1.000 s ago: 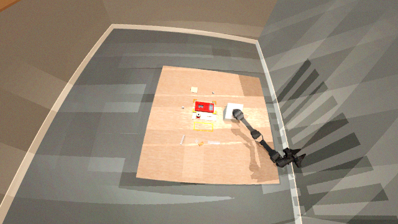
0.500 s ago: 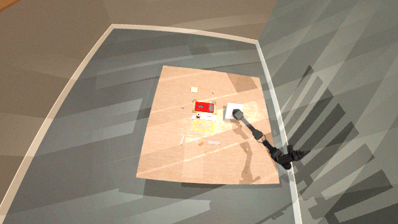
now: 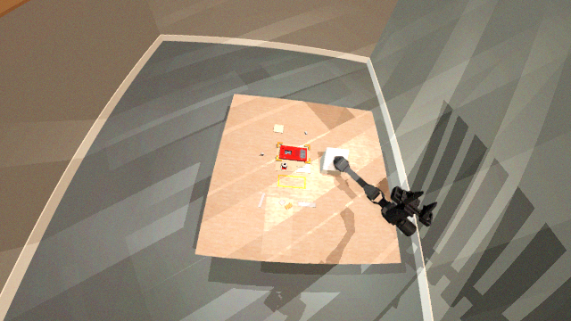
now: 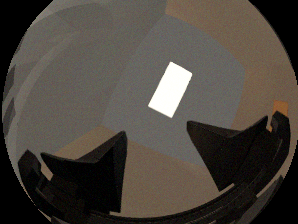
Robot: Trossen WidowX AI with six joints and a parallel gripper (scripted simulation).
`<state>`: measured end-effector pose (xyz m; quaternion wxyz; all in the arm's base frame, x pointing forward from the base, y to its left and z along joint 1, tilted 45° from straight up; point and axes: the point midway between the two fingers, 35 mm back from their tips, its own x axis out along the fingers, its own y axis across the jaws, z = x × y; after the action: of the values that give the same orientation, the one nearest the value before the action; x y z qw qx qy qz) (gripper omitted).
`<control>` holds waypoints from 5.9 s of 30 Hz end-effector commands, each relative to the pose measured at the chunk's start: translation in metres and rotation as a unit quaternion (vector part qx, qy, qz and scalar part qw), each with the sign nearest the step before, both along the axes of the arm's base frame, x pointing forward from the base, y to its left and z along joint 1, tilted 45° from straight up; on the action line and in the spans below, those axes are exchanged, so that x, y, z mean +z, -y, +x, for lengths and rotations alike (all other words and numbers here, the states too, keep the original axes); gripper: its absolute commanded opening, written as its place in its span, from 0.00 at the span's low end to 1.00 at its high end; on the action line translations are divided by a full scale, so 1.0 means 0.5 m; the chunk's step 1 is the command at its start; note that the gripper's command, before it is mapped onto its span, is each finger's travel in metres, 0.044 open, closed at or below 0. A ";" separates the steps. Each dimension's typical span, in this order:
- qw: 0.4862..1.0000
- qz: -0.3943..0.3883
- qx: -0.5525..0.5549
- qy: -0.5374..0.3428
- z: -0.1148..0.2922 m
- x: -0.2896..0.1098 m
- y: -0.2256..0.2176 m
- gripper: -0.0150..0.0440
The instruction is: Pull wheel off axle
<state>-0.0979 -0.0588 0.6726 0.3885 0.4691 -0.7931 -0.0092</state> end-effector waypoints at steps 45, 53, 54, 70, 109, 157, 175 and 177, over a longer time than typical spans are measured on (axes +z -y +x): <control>0.179 -0.157 0.335 -0.912 0.978 -0.884 0.239 0.76; 0.007 -0.274 0.481 -0.833 0.965 -1.101 0.117 0.76; -0.011 -0.289 0.502 -0.815 0.958 -1.127 0.097 0.76; -0.082 -0.363 0.634 -0.677 0.915 -1.260 -0.009 0.76; -0.086 -0.367 0.633 -0.675 0.931 -1.356 -0.107 0.25; -0.084 -0.366 0.634 -0.676 0.928 -1.335 -0.084 0.25; -0.084 -0.365 0.634 -0.676 0.926 -1.326 -0.076 0.25; -0.083 -0.365 0.634 -0.677 0.926 -1.325 -0.075 0.25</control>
<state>0.3651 -0.0185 0.0078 -0.6786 -0.3173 -0.6249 -0.2200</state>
